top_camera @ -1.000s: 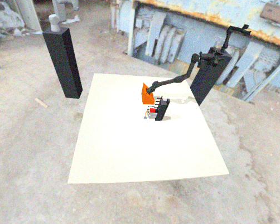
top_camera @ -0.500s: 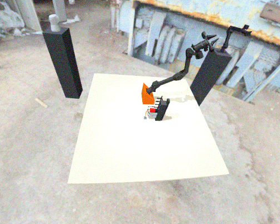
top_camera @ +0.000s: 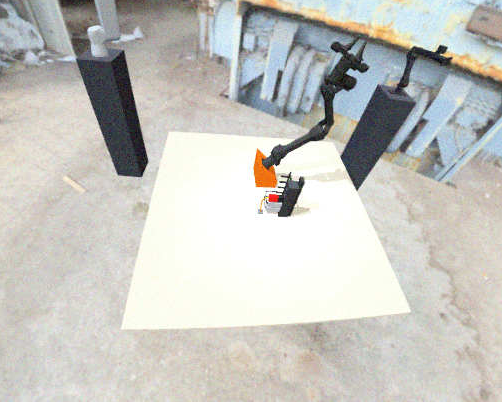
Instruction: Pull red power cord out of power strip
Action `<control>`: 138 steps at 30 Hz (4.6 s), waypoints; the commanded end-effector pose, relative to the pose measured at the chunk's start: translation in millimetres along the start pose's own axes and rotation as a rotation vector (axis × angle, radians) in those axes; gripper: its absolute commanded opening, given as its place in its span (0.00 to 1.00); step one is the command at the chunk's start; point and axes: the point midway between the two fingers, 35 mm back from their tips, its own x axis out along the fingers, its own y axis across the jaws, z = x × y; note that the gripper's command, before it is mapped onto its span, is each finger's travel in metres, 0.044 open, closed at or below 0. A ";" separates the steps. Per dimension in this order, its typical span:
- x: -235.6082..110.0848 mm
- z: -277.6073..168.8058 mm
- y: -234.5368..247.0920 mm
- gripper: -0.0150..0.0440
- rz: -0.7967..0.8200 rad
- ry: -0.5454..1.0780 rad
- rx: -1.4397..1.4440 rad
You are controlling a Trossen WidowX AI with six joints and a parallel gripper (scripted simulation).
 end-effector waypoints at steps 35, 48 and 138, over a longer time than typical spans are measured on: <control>-332.6 -458.4 20.0 0.53 -0.584 1.681 0.590; -537.5 -447.7 91.0 0.53 -0.875 2.386 0.605; -678.0 -329.5 151.6 0.25 -1.323 2.995 0.334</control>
